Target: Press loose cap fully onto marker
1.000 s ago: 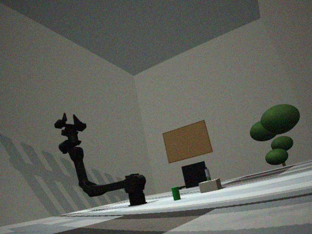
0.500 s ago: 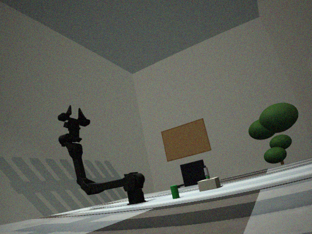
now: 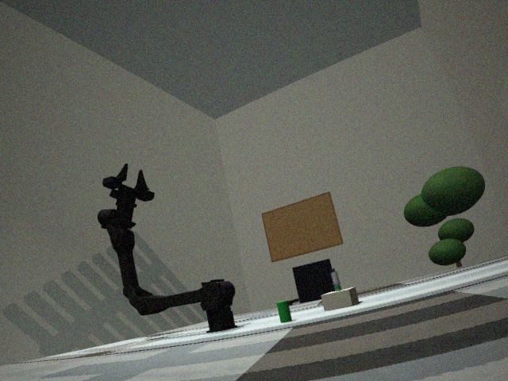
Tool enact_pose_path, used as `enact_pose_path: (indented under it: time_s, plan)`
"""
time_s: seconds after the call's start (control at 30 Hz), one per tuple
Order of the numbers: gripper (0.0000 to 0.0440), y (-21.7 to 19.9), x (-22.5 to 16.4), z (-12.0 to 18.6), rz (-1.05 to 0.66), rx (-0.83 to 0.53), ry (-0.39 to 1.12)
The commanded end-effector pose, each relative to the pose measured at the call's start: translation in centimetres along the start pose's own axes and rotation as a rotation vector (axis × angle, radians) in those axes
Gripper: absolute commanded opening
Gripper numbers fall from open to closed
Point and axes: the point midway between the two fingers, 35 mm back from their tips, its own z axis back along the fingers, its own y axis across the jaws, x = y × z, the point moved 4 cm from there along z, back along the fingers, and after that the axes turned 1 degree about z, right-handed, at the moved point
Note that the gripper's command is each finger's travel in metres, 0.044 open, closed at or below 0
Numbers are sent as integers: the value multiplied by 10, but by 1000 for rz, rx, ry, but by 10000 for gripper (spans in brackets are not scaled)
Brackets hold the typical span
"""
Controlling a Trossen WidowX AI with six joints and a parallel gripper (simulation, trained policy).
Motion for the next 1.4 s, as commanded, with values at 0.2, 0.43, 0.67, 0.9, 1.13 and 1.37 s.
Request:
enact_pose_path:
  time_s: [0.2, 0.43, 0.67, 0.9, 1.13, 1.37]
  plan:
    - [300, 5, -30, -8, -41, 55, 117]
    - [301, 9, -52, -11, -71, 94, 204]
    - [302, 14, -73, -13, -101, 132, 290]
    - [303, 19, -95, -14, -131, 171, 375]
    - [305, 25, -116, -14, -162, 210, 461]
    - [306, 32, -136, -13, -192, 249, 547]
